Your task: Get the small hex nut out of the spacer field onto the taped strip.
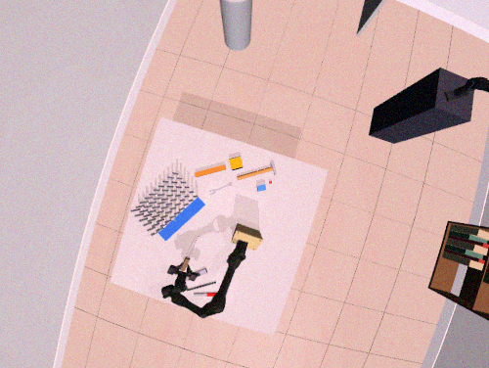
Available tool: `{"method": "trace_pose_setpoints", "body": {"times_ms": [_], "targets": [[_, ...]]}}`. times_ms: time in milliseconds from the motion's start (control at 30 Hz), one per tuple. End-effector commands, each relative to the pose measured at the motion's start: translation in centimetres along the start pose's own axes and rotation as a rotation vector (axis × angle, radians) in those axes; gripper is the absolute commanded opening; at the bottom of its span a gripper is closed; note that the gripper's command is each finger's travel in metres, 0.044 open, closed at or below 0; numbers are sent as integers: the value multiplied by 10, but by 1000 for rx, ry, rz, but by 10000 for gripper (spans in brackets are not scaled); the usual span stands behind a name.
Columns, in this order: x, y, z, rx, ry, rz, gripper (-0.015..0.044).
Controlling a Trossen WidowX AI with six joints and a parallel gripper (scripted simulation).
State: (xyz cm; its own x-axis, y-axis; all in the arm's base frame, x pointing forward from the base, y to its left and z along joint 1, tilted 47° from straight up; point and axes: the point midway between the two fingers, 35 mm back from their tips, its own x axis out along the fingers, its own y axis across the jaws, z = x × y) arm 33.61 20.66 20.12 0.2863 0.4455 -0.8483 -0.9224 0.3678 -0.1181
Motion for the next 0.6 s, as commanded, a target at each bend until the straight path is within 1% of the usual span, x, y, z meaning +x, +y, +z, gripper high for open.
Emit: {"method": "trace_pose_setpoints", "body": {"times_ms": [0,567], "targets": [[4,0,0,6,3,-8,0],[20,9,4,7,0,-8,0]]}}
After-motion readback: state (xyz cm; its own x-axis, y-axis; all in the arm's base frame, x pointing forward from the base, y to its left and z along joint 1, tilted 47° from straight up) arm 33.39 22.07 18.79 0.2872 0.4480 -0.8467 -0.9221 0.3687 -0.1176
